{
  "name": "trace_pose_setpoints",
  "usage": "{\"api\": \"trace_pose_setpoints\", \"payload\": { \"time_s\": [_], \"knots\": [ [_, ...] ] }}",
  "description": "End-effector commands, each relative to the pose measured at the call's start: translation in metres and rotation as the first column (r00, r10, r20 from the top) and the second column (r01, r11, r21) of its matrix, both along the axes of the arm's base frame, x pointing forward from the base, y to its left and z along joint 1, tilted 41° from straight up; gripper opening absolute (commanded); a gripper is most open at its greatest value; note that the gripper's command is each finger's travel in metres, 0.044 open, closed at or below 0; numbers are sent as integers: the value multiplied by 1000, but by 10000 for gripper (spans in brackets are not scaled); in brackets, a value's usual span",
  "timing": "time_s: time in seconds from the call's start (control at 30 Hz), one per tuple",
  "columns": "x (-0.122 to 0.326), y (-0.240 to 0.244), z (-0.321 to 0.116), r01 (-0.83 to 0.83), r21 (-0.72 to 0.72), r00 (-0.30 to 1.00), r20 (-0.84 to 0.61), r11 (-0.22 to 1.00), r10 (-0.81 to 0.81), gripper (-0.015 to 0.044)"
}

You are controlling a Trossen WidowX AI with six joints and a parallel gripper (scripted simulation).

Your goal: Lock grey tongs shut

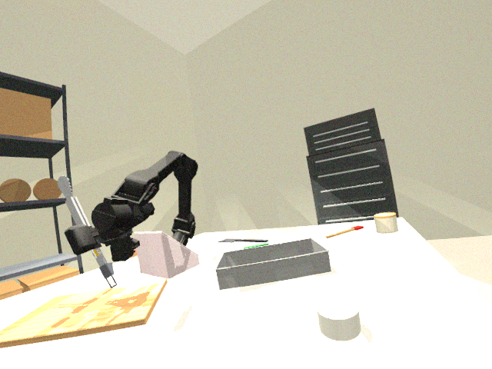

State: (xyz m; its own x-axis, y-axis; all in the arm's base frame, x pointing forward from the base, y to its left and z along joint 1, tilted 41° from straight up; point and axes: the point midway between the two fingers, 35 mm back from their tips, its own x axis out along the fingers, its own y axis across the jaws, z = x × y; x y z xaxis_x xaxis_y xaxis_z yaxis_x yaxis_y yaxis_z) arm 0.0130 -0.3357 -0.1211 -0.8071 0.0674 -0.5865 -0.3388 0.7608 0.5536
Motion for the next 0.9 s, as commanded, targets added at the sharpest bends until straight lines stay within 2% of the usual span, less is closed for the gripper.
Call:
{"api": "trace_pose_setpoints", "payload": {
  "time_s": [0.0, 0.67, 0.87],
  "knots": [
    [0, -3, 3, -3, -16, 1000, -7, 1000, 3, -150],
    [0, -3, 3, -3, -16, 1000, -7, 1000, 3, -150],
    [-7, -2, -3, 75, 60, 994, 70, 995, -79, -150]
  ]
}}
